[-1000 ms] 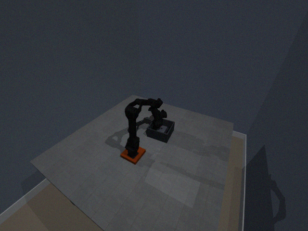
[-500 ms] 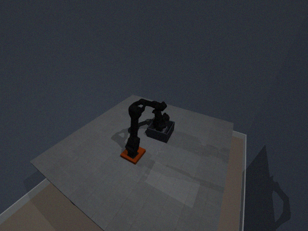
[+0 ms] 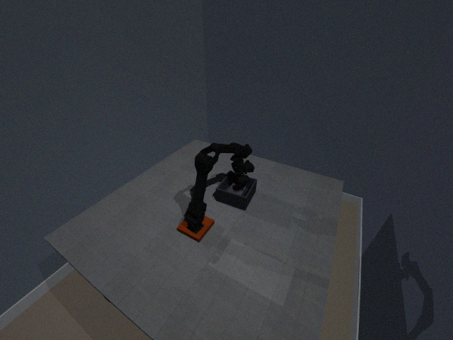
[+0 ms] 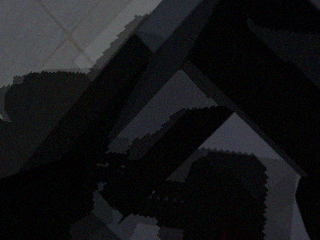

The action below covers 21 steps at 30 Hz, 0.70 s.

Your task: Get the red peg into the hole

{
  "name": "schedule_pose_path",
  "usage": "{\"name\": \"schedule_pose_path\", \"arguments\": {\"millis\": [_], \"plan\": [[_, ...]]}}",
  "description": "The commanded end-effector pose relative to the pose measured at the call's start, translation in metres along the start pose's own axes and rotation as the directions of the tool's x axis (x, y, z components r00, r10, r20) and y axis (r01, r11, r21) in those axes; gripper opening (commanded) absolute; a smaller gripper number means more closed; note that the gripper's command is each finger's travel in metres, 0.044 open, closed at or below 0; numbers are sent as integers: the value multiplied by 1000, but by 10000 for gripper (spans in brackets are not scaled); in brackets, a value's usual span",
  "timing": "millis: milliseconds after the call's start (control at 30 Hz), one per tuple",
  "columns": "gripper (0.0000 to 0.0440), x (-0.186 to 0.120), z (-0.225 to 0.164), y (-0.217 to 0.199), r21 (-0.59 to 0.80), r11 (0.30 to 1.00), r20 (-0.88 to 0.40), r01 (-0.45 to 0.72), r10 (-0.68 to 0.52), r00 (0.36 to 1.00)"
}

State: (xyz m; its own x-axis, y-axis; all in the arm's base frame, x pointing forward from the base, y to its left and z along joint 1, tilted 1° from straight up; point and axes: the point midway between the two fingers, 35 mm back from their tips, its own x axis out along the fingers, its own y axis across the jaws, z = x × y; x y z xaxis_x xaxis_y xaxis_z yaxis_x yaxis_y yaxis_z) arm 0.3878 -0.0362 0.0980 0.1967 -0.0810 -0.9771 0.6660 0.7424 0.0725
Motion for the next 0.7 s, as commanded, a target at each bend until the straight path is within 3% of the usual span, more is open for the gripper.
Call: {"name": "schedule_pose_path", "arguments": {"millis": [0, 467, 667], "plan": [[440, -5, 8, 11, -14, 999, -20, -32, 32, 999], [440, -34, 27, 58, -40, 988, -36, -152, 150, 988], [440, -35, 27, 60, -42, 987, -35, -156, 155, 987]]}}
